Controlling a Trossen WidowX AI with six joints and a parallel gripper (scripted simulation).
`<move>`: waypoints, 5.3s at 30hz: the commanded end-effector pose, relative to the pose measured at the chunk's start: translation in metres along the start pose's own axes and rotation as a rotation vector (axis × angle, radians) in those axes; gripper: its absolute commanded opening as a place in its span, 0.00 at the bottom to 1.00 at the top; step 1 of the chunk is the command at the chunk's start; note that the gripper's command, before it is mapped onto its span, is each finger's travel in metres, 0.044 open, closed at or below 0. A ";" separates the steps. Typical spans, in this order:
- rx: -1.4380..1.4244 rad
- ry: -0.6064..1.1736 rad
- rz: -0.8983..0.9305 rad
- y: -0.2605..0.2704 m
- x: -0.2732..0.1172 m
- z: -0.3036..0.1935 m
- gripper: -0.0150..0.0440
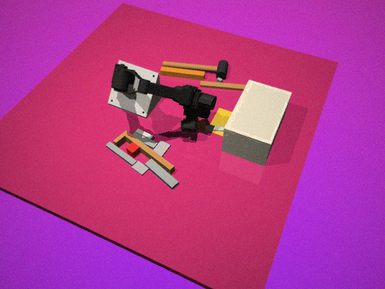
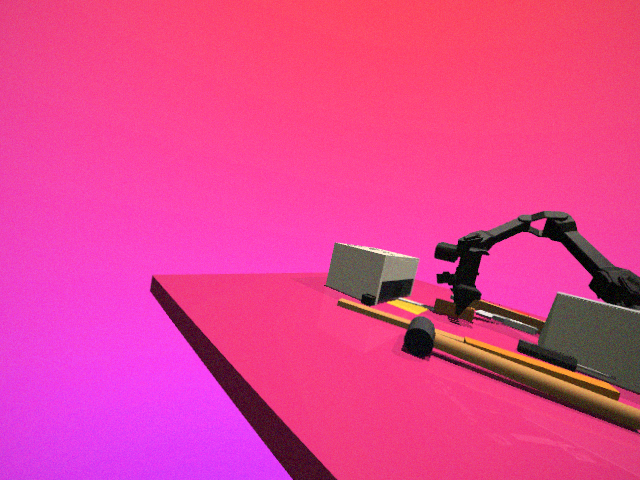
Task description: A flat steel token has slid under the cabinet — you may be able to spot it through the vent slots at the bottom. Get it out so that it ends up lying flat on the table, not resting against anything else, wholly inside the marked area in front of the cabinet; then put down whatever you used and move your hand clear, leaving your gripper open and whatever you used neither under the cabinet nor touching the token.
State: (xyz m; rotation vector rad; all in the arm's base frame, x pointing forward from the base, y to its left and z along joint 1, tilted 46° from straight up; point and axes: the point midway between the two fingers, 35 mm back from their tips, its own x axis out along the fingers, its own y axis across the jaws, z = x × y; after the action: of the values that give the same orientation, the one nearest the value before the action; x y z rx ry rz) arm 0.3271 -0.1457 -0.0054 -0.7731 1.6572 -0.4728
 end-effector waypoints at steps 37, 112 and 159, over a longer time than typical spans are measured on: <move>-0.005 0.006 0.001 -0.001 0.001 -0.047 0.25; -0.171 0.007 0.002 -0.003 -0.003 -0.103 0.25; -0.216 0.006 0.004 0.038 -0.004 -0.077 0.25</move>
State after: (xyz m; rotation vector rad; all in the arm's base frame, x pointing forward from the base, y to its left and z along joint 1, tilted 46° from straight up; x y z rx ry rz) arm 0.2406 -0.1282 -0.0078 -0.9226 1.7367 -0.3005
